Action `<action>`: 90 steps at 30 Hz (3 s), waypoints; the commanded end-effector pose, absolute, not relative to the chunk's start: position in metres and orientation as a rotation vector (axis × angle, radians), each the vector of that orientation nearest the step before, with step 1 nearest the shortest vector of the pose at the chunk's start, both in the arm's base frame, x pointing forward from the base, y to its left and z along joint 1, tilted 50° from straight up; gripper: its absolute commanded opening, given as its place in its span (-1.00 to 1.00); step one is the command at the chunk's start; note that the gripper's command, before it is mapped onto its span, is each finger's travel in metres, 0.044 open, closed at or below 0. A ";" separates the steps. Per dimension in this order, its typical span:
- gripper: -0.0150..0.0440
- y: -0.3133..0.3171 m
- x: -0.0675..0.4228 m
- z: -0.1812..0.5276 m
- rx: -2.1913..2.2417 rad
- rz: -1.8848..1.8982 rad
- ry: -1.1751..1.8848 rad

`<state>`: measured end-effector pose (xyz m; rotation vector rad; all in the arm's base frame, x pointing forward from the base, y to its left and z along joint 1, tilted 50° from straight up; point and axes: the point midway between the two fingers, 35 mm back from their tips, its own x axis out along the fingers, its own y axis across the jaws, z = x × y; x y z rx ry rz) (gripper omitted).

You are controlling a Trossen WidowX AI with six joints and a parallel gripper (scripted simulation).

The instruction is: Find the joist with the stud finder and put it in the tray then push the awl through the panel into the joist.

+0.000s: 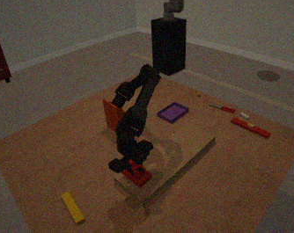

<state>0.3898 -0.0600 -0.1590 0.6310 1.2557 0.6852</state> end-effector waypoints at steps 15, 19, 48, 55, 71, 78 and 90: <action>-0.49 -0.043 0.387 -0.174 0.639 0.682 1.247; -0.49 -0.039 0.387 -0.178 0.639 0.682 1.247; -0.49 0.034 0.374 -0.095 0.645 0.685 1.249; -0.49 0.051 0.371 -0.074 0.646 0.686 1.249; -0.49 0.092 0.364 -0.027 0.648 0.687 1.250; -0.49 0.109 0.361 -0.006 0.649 0.687 1.250; -0.49 0.139 0.356 0.030 0.651 0.688 1.250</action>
